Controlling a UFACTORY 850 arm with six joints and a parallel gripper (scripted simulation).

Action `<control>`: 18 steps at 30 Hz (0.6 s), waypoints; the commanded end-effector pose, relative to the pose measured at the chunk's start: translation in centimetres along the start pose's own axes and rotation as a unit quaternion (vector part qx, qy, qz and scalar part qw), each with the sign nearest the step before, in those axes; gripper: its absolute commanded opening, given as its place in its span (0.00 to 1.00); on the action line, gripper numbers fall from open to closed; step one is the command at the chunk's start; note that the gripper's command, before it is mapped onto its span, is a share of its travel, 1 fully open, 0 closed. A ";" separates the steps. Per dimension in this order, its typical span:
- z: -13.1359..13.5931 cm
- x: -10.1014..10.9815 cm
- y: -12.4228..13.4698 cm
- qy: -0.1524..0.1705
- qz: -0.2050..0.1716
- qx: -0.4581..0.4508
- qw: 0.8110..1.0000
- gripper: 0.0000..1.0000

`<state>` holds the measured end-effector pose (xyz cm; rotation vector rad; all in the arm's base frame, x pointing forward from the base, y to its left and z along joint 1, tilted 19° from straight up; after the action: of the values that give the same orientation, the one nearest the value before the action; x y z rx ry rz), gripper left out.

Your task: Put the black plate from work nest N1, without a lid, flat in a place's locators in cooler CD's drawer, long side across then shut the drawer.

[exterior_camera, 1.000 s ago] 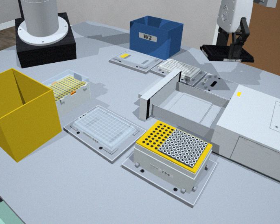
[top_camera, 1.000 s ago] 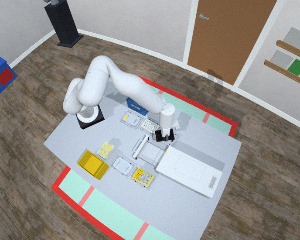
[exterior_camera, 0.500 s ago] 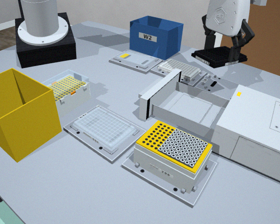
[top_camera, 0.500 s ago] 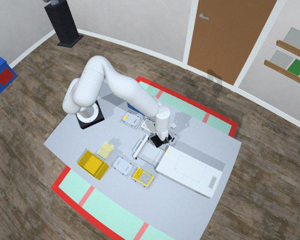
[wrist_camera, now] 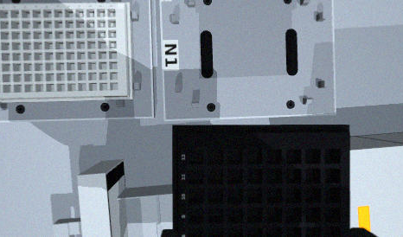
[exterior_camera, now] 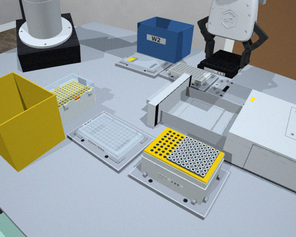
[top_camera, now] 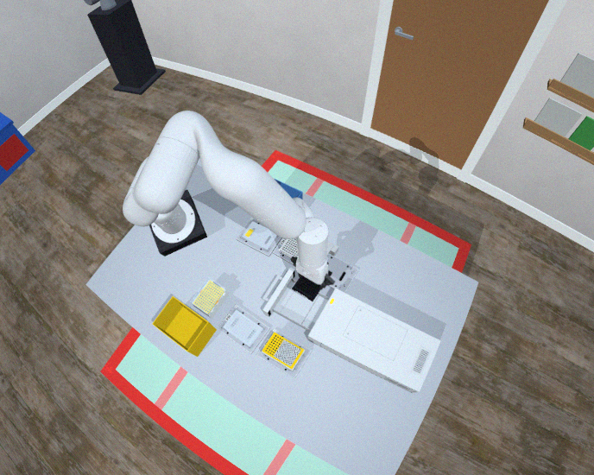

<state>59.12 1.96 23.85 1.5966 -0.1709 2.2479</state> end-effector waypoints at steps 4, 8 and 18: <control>0.2 0.1 2.1 -0.020 0.010 0.036 0.999 0.00; 0.2 0.0 3.1 -0.020 0.010 0.036 0.999 0.00; 0.2 0.0 5.5 -0.020 0.010 0.036 0.999 0.00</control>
<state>57.63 -2.18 24.35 1.6811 -0.1165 2.2597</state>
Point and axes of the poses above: the point where the finger pads meet when closed, its own x axis back along the fingers, its own z axis across the jaws, y = z × x, the point moved 3 cm from there along x, back along the fingers, and after that the axes turned 11 degrees about -x, right-handed, at the moved point
